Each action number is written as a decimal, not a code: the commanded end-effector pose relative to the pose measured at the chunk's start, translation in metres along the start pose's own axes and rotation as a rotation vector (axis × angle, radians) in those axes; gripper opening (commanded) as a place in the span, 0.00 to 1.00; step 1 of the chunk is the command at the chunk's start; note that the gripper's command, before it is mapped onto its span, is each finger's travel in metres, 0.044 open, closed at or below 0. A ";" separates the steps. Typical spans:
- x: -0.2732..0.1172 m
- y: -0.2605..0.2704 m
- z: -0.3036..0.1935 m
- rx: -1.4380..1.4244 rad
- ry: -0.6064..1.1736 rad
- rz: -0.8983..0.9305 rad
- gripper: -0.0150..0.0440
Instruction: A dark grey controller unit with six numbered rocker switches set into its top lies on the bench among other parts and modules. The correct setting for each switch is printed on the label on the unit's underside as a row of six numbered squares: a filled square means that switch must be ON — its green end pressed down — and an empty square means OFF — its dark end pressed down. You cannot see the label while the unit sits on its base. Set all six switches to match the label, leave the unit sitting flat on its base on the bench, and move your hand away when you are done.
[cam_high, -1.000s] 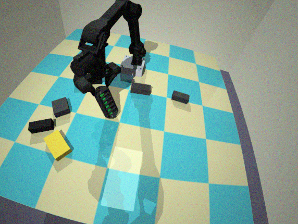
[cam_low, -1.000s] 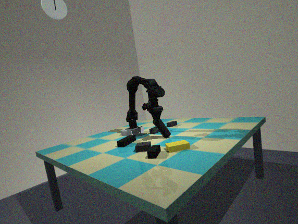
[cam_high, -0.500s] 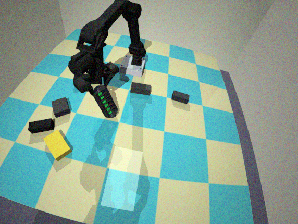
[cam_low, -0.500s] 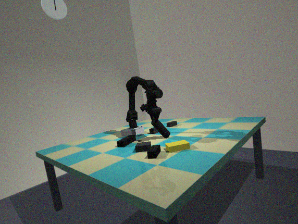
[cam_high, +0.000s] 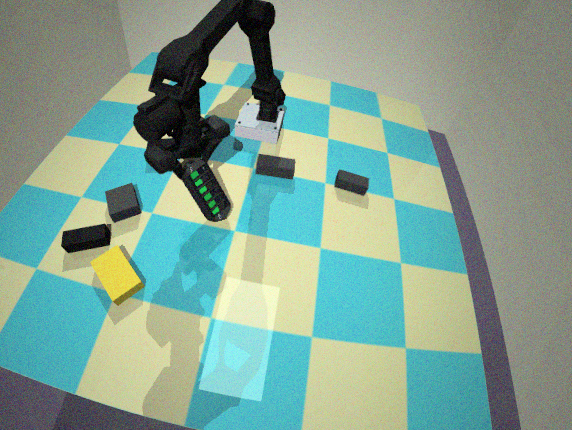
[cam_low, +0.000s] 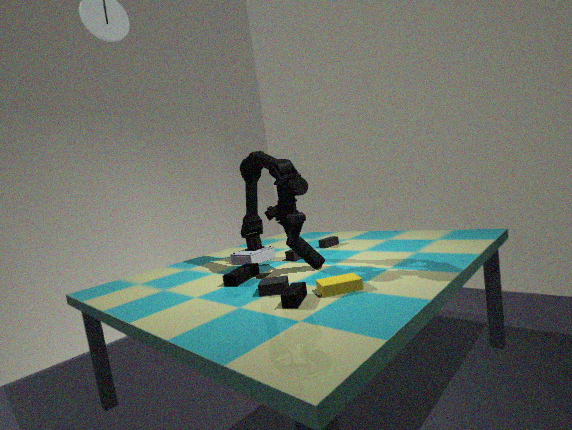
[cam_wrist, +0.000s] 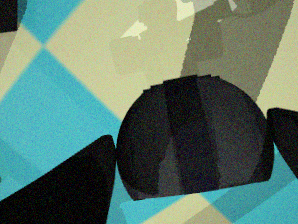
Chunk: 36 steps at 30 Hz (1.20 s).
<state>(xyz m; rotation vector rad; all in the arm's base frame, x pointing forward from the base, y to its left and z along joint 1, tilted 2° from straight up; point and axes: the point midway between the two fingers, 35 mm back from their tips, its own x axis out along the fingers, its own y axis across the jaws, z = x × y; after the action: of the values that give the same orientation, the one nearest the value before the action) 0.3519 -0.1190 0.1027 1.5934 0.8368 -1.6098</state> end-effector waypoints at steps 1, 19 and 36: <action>0.003 -0.002 0.001 -0.009 0.001 -0.006 0.83; 0.011 -0.002 0.013 -0.009 0.000 -0.006 0.83; 0.019 -0.002 0.023 -0.009 -0.001 -0.006 0.83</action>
<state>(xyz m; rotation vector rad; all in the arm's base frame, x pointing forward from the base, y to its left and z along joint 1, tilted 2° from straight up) 0.3392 -0.1398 0.0874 1.5913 0.8353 -1.6139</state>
